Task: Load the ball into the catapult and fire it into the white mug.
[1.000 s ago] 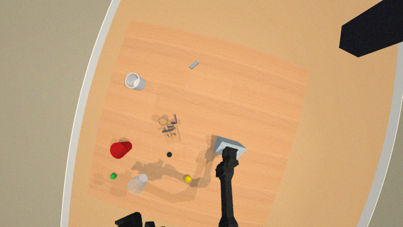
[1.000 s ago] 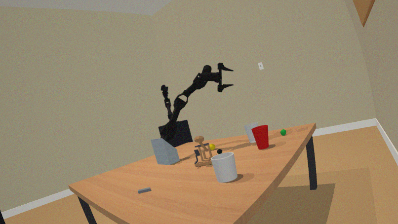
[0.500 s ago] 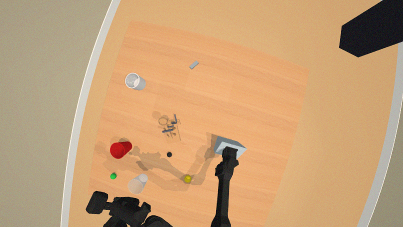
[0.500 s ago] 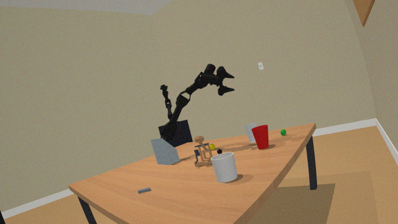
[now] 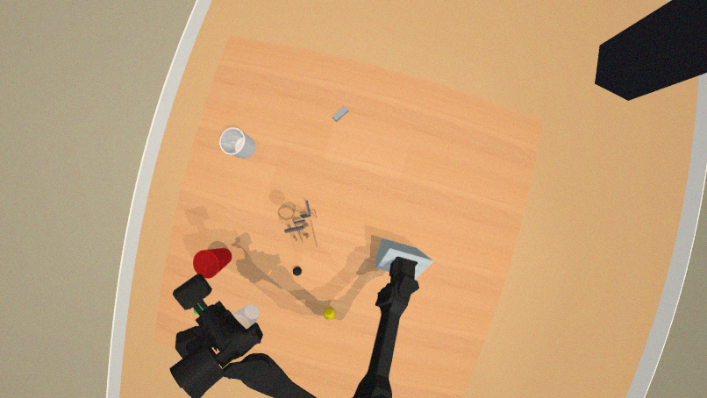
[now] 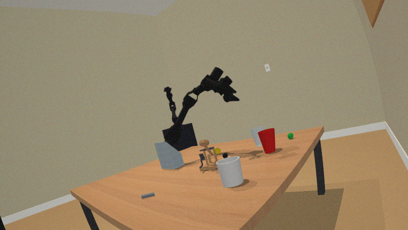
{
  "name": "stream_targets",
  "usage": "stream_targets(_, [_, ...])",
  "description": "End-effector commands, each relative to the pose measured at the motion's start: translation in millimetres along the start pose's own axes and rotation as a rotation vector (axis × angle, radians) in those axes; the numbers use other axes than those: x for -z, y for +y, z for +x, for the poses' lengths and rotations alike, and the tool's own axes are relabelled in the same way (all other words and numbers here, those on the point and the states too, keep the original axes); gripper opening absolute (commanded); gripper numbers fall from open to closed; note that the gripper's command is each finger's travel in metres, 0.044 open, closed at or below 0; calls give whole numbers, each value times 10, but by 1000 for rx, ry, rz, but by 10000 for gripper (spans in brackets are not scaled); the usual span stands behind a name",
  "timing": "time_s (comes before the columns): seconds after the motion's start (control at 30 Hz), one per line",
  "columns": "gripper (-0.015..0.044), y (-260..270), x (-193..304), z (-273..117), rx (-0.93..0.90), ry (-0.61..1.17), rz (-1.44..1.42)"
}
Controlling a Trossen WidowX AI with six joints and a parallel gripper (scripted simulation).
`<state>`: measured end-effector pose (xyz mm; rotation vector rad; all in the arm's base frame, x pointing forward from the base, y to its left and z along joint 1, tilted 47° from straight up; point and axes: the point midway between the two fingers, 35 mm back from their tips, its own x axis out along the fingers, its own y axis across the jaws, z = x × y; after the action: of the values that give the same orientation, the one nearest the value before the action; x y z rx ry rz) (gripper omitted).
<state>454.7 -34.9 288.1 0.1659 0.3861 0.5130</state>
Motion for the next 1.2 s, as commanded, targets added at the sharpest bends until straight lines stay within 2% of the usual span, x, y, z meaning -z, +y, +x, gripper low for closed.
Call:
stream_targets(0.0, [440,-105,225,87,5,72,130])
stream_targets(0.6, [440,-353,1202,279,52,380,665])
stream_targets(1.17, [440,-338,2057,231,149,681,1157])
